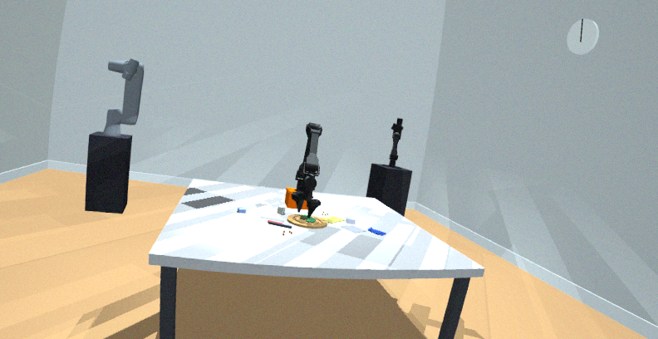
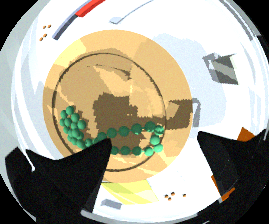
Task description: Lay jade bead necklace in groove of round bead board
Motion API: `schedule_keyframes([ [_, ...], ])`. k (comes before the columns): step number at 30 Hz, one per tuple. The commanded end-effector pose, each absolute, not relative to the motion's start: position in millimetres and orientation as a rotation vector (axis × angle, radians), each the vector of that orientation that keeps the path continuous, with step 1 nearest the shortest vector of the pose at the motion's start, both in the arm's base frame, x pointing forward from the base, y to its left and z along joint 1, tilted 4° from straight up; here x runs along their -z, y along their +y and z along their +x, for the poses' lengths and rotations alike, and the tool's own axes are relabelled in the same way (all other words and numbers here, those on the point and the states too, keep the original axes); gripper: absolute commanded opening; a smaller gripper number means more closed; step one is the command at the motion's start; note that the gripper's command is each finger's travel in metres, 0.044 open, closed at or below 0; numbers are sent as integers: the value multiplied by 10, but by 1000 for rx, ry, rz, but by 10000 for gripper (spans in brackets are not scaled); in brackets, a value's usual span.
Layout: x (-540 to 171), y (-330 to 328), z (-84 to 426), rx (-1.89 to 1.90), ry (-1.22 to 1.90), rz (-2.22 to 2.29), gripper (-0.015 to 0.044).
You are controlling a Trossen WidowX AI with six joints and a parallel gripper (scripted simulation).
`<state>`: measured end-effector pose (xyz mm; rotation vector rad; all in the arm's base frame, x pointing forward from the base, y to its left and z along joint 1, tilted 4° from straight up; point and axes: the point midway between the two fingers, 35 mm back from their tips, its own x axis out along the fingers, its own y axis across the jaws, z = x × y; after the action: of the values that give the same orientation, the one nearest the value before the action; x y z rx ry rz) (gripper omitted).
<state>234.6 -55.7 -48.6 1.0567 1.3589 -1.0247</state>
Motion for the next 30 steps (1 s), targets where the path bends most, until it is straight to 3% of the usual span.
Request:
schedule_keyframes([
  [1,490,-557,2347,1025,1359,1057,440],
  [13,478,-561,2356,977,1382,1011,427],
  [30,144,-654,2563,-277,1576,-206,313],
])
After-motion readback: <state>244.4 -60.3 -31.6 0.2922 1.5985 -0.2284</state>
